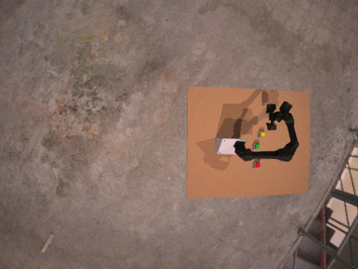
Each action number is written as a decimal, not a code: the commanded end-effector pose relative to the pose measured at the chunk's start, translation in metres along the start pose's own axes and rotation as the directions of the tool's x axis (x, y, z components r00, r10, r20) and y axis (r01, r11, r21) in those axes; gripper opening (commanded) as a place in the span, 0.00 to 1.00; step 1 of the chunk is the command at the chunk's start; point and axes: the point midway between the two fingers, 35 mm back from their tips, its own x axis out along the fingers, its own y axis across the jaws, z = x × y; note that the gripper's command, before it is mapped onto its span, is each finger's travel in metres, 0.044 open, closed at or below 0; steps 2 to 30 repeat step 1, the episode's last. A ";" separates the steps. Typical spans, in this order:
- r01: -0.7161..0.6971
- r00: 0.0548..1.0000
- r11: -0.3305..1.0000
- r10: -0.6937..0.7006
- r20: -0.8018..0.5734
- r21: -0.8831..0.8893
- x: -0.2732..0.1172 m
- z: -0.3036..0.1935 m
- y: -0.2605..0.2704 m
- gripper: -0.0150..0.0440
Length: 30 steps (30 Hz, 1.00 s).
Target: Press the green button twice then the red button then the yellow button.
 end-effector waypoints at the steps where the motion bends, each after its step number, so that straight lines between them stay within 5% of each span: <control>1: 0.006 1.000 1.000 -0.006 -0.018 0.016 -0.001 -0.003 0.006 0.93; 30: 0.006 1.000 1.000 -0.006 -0.018 0.016 -0.001 -0.003 0.006 0.93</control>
